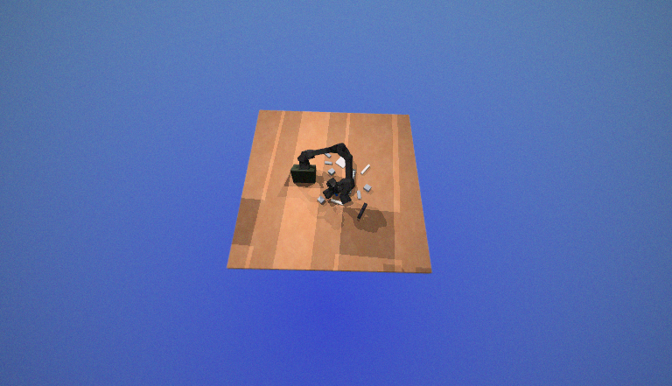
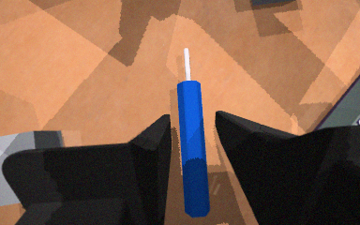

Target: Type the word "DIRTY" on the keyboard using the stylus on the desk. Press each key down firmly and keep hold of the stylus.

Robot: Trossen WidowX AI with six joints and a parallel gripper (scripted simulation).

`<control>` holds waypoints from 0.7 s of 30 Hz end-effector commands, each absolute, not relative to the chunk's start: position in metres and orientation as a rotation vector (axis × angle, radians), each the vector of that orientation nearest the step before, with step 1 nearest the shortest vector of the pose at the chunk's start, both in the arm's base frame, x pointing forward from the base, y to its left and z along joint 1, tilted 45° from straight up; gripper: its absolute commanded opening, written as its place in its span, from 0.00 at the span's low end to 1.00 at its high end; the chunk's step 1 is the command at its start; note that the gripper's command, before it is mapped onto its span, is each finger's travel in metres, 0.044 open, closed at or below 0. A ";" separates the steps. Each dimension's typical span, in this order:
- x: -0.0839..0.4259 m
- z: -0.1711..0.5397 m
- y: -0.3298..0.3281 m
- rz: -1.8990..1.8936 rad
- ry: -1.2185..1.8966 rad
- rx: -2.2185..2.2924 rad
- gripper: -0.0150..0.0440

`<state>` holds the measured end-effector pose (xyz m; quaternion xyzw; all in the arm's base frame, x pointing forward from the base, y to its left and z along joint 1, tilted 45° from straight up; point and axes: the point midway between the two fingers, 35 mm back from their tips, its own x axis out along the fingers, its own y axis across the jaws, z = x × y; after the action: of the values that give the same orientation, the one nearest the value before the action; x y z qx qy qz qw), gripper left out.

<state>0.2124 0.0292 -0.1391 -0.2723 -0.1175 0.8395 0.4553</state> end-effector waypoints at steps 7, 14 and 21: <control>0.211 -0.145 0.035 2.068 -0.287 -0.665 0.51; 0.211 -0.148 0.038 2.068 -0.287 -0.665 0.51; 0.211 -0.147 0.037 2.072 -0.291 -0.670 0.27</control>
<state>0.2110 0.0371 -0.1467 -0.2710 -0.1178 0.8397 0.4556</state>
